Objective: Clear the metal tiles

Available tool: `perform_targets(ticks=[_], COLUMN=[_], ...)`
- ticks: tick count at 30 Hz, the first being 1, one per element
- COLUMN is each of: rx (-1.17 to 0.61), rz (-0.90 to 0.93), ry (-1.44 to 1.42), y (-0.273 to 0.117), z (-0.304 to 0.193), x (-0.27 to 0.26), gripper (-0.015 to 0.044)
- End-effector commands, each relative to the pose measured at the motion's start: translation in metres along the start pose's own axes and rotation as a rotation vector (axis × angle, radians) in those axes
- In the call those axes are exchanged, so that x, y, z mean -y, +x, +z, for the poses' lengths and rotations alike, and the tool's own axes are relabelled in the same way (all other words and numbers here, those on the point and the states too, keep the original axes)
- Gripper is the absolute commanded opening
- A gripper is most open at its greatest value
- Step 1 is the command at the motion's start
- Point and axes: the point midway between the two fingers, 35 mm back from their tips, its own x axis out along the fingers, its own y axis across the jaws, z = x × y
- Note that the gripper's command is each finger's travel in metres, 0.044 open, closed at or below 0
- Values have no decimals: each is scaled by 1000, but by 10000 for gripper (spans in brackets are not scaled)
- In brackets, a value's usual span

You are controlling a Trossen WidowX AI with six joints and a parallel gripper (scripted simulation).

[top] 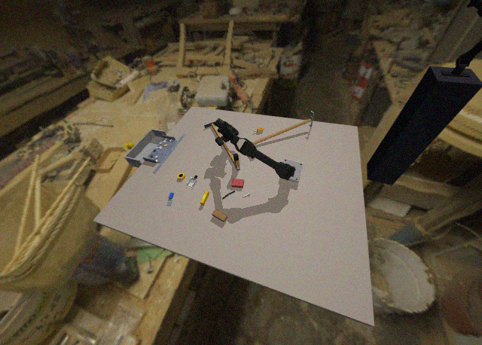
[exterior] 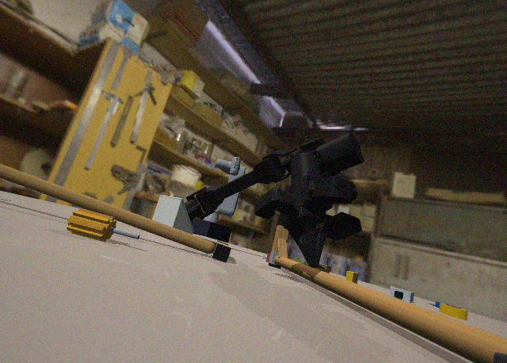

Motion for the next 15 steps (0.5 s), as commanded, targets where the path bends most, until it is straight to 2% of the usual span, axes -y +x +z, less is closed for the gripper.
perform_targets(ticks=[1,15], rx=[2,0], rz=[1,2], ry=[-4,-9], y=[-14,-56], z=[9,26], x=[-1,-1], gripper=[0,0])
